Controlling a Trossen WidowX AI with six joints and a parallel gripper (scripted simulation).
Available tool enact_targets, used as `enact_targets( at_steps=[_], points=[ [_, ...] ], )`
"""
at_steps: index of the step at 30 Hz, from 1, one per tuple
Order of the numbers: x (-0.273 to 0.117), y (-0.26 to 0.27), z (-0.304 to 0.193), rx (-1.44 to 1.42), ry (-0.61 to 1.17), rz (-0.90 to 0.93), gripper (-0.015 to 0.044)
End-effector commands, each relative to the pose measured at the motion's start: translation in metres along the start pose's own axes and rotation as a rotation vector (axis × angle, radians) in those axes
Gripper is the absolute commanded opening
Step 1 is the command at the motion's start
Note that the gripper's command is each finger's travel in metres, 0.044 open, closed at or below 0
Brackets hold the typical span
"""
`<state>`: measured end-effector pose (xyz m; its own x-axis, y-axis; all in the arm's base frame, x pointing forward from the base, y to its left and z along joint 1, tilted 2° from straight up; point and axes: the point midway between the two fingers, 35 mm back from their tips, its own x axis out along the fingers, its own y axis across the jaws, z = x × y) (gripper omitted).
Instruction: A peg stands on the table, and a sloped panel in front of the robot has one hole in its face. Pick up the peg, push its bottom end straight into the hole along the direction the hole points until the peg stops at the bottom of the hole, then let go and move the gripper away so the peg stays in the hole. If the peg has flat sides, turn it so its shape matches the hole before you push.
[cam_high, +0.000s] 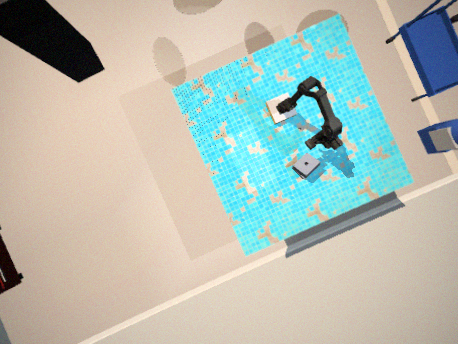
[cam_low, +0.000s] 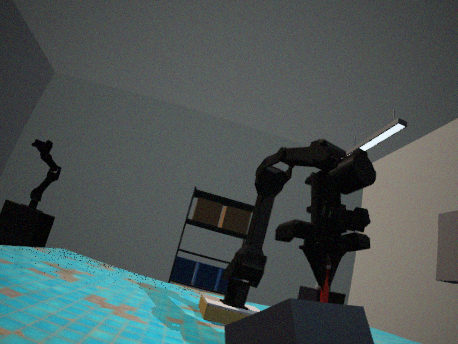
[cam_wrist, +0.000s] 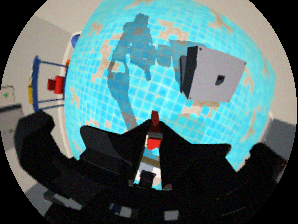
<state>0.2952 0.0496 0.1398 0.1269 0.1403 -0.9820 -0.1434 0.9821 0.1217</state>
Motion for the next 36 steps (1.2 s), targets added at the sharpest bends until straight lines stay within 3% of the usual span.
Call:
enact_targets(
  at_steps=[1,36],
  points=[
    [-0.003,-0.004,0.003,-0.008,-0.018,0.01,0.0],
    [-0.023,-0.046,0.019,-0.056,-0.154,0.034,0.0]
  ],
)
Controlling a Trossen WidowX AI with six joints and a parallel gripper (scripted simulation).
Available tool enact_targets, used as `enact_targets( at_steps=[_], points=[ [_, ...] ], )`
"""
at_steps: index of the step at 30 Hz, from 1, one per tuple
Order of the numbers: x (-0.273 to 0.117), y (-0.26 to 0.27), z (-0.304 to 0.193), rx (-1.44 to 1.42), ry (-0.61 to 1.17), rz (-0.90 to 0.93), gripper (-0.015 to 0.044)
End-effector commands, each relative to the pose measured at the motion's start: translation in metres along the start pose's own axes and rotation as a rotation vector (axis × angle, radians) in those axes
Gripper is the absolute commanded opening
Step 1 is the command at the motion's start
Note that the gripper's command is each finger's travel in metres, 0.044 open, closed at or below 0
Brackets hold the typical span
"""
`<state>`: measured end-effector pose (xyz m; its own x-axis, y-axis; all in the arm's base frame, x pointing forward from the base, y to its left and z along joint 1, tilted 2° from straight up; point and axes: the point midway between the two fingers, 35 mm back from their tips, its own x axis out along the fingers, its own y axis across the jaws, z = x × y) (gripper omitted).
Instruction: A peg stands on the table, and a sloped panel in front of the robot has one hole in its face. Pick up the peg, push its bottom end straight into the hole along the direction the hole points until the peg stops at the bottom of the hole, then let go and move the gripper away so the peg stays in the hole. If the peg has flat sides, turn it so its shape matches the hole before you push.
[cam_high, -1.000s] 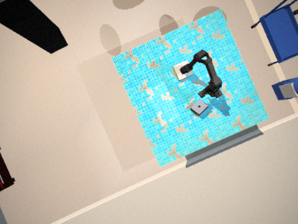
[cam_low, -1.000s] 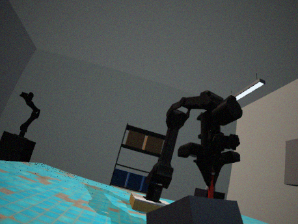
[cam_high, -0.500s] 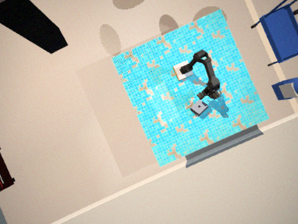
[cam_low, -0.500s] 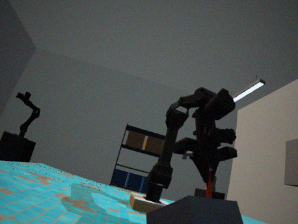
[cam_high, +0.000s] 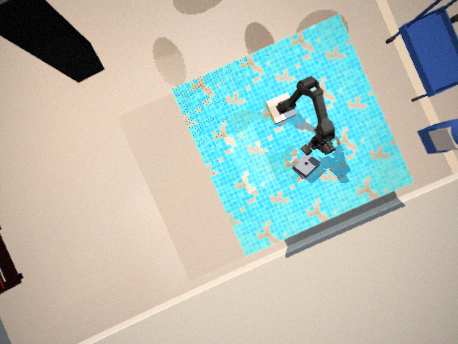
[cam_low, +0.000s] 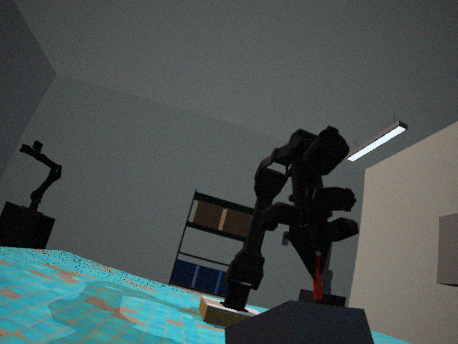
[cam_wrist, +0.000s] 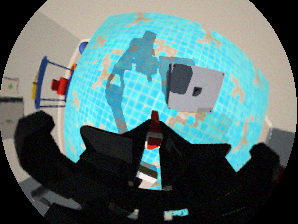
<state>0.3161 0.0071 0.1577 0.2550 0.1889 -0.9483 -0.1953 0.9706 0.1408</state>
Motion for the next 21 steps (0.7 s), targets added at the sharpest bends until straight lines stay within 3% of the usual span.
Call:
enact_targets(
  at_steps=[1,21],
  points=[
    [-0.003,-0.005,0.002,-0.009,-0.02,0.003,0.0],
    [-0.017,-0.03,0.009,-0.044,-0.102,-0.005,0.0]
  ],
)
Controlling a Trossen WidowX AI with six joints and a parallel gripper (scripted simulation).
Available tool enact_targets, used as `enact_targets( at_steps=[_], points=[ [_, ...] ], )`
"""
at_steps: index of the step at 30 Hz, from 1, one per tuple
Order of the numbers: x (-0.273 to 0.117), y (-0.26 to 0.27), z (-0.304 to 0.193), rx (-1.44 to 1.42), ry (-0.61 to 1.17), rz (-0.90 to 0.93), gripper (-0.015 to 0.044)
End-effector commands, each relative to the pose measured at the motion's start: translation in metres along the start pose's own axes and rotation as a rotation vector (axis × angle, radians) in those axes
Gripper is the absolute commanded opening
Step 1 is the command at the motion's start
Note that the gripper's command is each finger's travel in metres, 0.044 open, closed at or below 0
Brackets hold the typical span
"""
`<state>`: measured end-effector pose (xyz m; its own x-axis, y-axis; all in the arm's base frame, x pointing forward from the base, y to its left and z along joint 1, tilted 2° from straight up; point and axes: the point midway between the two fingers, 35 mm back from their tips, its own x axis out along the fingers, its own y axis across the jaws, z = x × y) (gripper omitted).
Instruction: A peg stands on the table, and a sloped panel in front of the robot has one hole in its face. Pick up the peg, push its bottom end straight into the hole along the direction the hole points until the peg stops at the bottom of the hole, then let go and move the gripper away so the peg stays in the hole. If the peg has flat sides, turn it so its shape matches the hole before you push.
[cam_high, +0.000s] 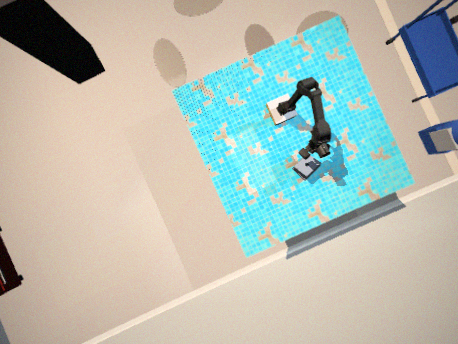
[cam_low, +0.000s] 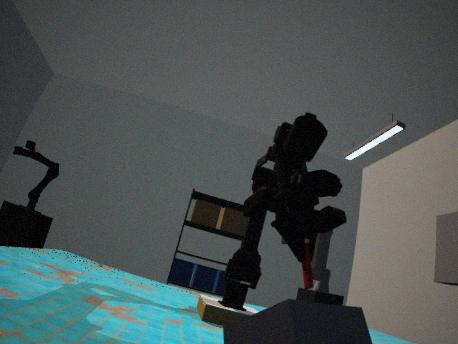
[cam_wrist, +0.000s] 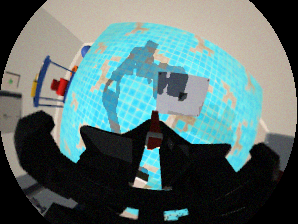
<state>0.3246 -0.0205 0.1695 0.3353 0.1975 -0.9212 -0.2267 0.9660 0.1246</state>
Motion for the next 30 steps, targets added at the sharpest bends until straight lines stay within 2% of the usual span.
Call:
enact_targets(
  at_steps=[1,30],
  points=[
    [-0.003,-0.005,0.002,-0.011,-0.021,-0.001,0.0],
    [-0.026,-0.044,0.007,-0.071,-0.136,-0.041,0.0]
  ],
)
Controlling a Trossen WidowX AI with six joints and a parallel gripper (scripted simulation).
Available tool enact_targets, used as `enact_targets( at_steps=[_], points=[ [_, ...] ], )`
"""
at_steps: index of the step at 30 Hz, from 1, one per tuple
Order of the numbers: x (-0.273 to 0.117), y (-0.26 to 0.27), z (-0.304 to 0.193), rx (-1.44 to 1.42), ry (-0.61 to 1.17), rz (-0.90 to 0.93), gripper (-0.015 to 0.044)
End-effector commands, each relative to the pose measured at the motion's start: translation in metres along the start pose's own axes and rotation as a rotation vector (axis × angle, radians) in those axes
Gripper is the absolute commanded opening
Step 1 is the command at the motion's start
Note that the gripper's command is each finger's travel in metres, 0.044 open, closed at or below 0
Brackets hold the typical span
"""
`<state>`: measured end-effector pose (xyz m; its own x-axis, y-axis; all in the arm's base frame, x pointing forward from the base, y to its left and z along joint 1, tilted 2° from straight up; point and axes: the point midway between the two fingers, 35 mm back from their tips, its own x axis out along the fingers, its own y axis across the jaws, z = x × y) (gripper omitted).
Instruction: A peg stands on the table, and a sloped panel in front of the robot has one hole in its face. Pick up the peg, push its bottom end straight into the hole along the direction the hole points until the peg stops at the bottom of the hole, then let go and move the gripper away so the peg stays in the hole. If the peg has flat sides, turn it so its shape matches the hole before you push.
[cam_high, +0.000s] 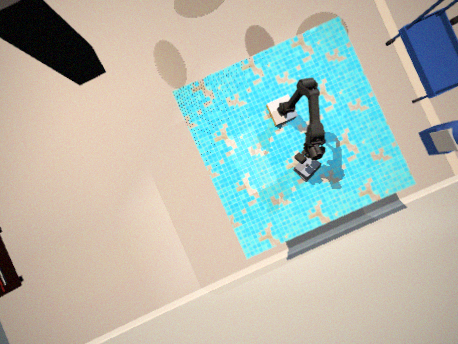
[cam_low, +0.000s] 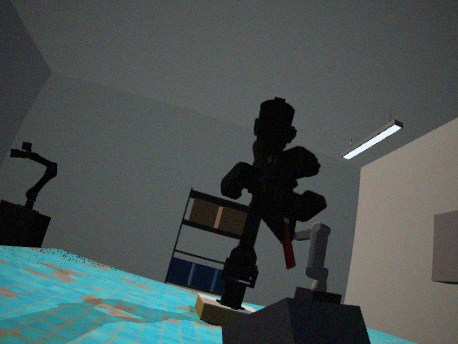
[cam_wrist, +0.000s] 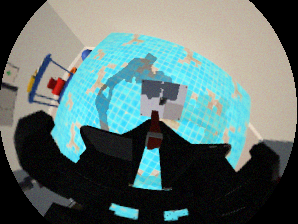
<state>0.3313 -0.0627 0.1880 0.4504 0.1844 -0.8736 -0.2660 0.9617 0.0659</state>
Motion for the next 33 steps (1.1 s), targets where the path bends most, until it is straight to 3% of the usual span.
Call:
enact_targets(
  at_steps=[1,33],
  points=[
    [-0.004,-0.005,0.001,-0.013,-0.02,-0.006,0.0],
    [0.045,-0.02,0.006,-0.036,-0.061,-0.029,0.0]
  ],
)
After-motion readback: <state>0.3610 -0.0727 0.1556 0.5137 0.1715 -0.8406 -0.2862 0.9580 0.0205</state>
